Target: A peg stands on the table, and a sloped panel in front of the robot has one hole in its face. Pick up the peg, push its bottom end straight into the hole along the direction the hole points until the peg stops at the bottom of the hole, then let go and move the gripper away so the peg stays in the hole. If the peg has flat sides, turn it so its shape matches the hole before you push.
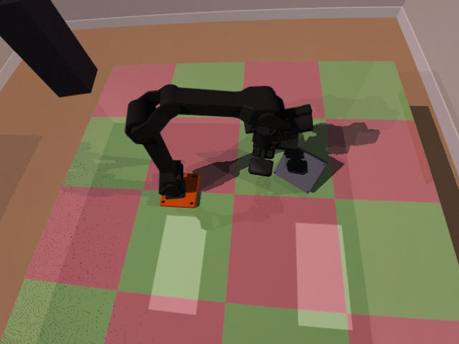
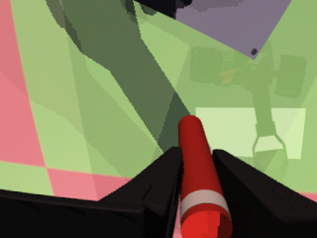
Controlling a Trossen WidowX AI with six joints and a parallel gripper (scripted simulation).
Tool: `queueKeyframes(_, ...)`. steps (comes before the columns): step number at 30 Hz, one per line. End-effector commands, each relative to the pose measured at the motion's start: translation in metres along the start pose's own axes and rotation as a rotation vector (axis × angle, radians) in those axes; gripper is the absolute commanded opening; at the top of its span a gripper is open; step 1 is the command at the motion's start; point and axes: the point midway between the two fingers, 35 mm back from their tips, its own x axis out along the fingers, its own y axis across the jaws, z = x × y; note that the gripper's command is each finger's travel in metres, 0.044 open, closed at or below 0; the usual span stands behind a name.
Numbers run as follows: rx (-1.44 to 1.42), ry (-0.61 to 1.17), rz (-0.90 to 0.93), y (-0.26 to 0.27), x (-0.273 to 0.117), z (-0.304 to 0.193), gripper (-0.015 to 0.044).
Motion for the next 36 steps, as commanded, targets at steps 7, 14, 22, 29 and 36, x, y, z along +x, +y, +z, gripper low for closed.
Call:
queueKeyframes(7,0.072,-0.012,0.046,-0.006,-0.003,0.008,0.0)
queueKeyframes(14,0.121,-0.021,0.077,-0.011,-0.006,0.013,0.0)
queueKeyframes(22,0.176,-0.032,0.112,-0.017,-0.009,0.019,0.0)
queueKeyframes(29,0.224,-0.042,0.143,-0.022,-0.012,0.025,0.0)
queueKeyframes(36,0.271,-0.052,0.174,-0.028,-0.016,0.03,0.0)
